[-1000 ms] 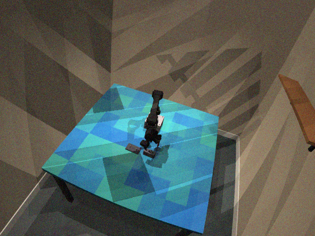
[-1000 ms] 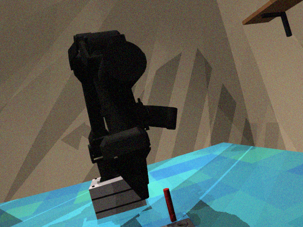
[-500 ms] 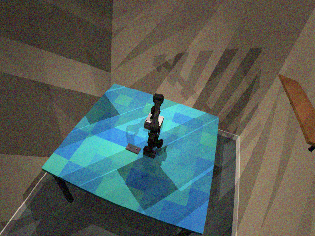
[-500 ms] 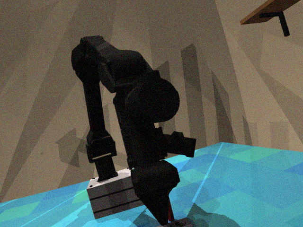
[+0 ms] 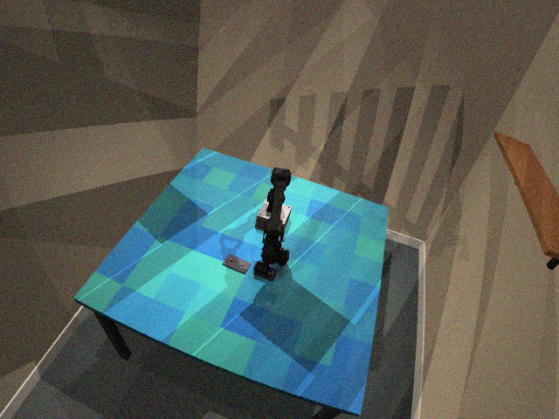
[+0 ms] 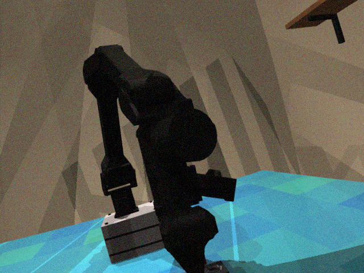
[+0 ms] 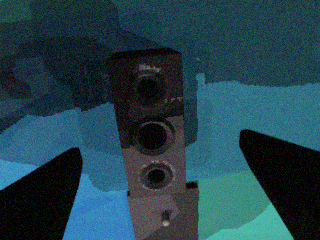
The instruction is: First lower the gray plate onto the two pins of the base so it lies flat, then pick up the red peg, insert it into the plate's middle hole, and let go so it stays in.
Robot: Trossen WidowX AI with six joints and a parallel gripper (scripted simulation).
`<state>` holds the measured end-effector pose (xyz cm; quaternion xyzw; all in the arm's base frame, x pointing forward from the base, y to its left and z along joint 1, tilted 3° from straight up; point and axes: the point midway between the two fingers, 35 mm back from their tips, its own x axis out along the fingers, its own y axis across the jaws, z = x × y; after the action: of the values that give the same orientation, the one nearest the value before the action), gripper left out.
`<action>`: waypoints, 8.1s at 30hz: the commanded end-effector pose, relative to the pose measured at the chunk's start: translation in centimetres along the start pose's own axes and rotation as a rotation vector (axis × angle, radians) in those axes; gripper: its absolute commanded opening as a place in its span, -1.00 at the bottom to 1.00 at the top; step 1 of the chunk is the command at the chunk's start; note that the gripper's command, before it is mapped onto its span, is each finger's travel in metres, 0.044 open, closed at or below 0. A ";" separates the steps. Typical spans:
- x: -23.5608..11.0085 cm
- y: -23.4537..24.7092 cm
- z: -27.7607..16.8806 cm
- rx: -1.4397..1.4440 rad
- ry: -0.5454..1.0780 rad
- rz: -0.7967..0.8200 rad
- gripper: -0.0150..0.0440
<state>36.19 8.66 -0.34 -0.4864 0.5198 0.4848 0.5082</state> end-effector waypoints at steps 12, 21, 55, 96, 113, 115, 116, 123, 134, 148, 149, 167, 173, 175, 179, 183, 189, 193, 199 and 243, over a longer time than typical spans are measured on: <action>2.9 0.2 -0.1 -0.001 0.008 0.013 1.00; 4.3 0.3 -0.1 -0.001 0.008 0.013 1.00; 5.8 0.5 -0.2 -0.001 0.008 0.013 -0.49; -6.9 0.7 0.4 -0.001 0.008 0.013 -0.49; -6.1 0.0 -2.6 -0.001 0.010 0.012 -0.49; -5.8 -0.1 -3.1 -0.001 0.010 0.012 -0.49; -5.6 -0.2 -3.4 0.000 0.010 0.012 -0.49; -4.5 -0.5 -5.4 0.000 0.012 0.011 -0.49; -2.8 -0.7 -8.7 0.000 0.014 0.011 -0.49; -0.7 -0.5 -12.7 0.001 0.018 0.012 -0.49; -0.6 -0.4 -13.0 0.001 0.018 0.012 -0.49; 0.2 -0.1 -14.6 0.002 0.019 0.013 -0.49; 0.2 -0.1 -14.6 0.002 0.019 0.013 -0.49; 0.2 -0.1 -14.6 0.002 0.019 0.013 -0.49; 0.3 -0.1 -14.7 0.002 0.019 0.013 -0.49; 0.8 -0.1 -14.7 0.002 0.019 0.013 -0.49; 1.9 -0.1 -14.7 0.002 0.019 0.013 -0.49; 1.9 -0.1 -14.7 0.002 0.019 0.013 -0.49; 2.5 -0.1 -14.7 0.002 0.019 0.013 -0.49; 2.8 -0.4 -14.7 0.004 0.016 0.005 1.00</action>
<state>35.48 -6.05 -3.83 -0.4869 0.5269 0.4822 0.5028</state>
